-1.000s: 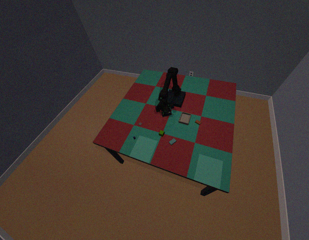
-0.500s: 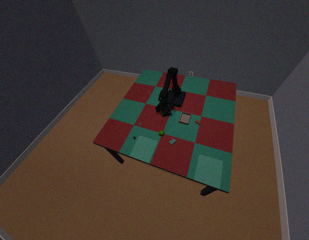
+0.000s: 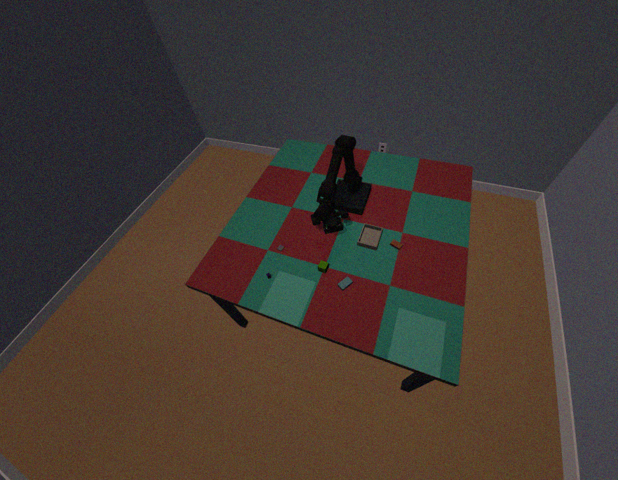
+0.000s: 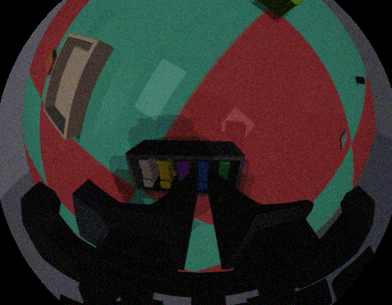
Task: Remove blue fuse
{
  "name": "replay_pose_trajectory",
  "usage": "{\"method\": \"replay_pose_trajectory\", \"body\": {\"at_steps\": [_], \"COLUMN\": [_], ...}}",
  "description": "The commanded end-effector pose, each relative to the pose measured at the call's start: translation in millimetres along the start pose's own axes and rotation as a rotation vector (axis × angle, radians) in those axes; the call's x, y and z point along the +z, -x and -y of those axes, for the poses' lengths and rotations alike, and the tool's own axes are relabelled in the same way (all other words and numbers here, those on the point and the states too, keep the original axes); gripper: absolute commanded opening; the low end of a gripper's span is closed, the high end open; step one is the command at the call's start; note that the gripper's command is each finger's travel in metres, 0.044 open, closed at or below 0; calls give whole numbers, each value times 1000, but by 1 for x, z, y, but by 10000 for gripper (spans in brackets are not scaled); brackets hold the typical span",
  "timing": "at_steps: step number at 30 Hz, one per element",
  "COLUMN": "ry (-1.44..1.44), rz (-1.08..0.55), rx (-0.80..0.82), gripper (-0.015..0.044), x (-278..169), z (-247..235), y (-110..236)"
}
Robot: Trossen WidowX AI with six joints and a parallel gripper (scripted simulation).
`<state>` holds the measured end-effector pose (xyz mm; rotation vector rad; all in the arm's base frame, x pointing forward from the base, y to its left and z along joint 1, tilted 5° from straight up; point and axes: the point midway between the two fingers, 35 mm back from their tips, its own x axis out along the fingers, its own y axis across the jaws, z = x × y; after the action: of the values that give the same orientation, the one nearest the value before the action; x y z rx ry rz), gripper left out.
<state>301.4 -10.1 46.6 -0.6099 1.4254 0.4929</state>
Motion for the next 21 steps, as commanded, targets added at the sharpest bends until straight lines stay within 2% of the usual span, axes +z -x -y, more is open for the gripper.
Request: {"method": "replay_pose_trajectory", "body": {"at_steps": [1, 21], "ry": [0, 1], "rz": [0, 0], "rx": [0, -1], "gripper": [1, 0], "x": [0, 0], "z": [0, 0], "y": [0, 7]}}
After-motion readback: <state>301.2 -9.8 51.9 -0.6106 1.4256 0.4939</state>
